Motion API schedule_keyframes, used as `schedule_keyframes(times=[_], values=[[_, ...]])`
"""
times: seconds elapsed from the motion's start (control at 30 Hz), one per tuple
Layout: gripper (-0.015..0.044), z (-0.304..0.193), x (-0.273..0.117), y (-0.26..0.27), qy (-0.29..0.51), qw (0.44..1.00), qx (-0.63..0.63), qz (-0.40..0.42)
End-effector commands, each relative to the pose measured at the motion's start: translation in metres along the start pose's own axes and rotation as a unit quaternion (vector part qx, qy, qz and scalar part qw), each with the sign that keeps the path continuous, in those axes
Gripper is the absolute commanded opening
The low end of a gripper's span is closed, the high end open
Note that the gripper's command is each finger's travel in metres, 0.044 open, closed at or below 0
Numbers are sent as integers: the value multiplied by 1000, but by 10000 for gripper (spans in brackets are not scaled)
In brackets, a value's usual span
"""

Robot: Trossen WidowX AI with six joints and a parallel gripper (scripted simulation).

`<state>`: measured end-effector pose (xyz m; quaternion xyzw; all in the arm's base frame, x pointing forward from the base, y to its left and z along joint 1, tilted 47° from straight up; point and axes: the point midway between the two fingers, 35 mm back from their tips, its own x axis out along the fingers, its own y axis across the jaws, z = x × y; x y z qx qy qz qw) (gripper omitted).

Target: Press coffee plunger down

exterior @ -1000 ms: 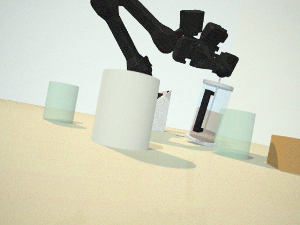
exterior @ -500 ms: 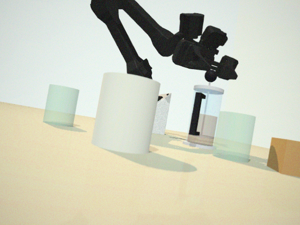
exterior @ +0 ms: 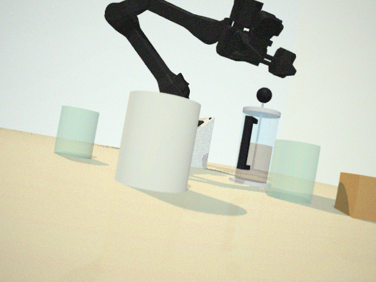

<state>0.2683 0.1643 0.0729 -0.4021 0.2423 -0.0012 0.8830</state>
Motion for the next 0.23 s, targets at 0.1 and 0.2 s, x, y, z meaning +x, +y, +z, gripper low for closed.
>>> schedule_keyframes(times=[0.1,0.2], values=[[440,13,-22,-8,-2,1000,1,-7],[440,13,-22,-8,-2,1000,1,-7]])
